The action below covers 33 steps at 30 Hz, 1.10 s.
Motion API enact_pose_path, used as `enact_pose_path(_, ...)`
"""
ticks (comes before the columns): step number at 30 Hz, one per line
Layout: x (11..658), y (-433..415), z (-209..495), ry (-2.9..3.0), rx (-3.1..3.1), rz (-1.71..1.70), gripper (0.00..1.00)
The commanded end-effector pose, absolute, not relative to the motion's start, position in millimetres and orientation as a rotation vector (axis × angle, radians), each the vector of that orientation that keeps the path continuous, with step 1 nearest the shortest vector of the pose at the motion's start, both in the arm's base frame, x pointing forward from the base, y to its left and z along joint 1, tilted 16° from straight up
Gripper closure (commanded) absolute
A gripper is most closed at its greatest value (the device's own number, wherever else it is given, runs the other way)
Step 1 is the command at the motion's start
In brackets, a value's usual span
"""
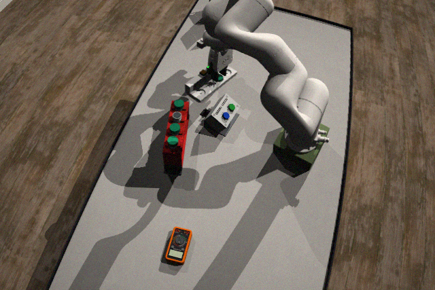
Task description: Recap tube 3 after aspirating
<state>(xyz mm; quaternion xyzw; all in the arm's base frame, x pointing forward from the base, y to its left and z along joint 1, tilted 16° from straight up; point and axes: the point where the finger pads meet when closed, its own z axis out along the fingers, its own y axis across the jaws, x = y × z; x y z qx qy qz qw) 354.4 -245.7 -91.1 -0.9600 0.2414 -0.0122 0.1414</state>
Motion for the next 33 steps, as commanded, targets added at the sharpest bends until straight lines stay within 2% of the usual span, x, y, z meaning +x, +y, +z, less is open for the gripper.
enact_pose_path(1,355,-247,-92,0.699,-2.773,-0.040,0.54)
enact_pose_path(9,355,-246,-94,0.699,-2.773,-0.040,0.54)
enact_pose_path(10,355,-246,-94,0.699,-2.773,-0.040,1.00)
enact_pose_path(24,355,-246,-94,0.699,-2.773,-0.040,1.00)
enact_pose_path(33,352,-256,-60,0.699,-2.773,-0.040,1.00)
